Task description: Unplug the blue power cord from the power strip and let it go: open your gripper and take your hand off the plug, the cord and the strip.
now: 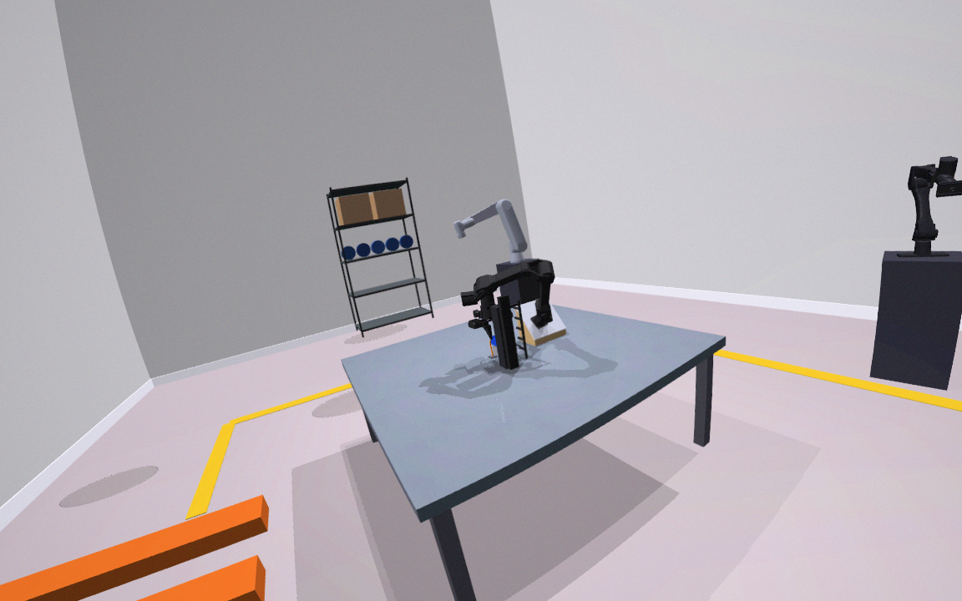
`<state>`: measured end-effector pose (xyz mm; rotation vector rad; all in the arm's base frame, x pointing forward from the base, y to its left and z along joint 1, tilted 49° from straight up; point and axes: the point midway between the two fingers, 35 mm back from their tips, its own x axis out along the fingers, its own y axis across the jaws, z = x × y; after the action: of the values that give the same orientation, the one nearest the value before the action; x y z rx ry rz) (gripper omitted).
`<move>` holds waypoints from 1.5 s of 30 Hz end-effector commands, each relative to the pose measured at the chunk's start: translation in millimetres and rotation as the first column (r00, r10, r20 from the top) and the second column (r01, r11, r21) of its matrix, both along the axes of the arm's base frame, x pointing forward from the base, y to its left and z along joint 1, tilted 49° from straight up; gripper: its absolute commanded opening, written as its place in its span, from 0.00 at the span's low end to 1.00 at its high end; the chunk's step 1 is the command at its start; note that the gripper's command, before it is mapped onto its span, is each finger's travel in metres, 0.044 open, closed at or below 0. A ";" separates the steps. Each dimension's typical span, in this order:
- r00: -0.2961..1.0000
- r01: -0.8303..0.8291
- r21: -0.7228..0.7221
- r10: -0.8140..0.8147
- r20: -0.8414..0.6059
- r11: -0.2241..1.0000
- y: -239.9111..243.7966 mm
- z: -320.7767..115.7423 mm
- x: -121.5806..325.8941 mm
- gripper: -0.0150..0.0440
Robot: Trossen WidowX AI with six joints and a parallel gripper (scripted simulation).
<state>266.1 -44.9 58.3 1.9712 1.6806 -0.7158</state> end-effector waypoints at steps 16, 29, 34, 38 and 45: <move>1.000 0.009 -0.035 -0.009 -0.009 0.999 -35.3 -29.5 -4.3 0.25; 1.000 0.008 -0.029 -0.009 -0.010 1.000 -37.9 -34.5 -8.3 0.48; 1.000 0.008 -0.029 -0.009 -0.010 1.000 -37.9 -34.5 -8.3 0.70; 1.000 0.009 -0.029 -0.009 -0.010 1.000 -40.0 -35.9 -8.4 0.88; 1.000 0.009 -0.032 -0.009 -0.010 0.999 -84.8 -69.4 -16.0 1.00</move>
<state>256.0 -108.0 6.7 1.9559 1.6533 -0.7474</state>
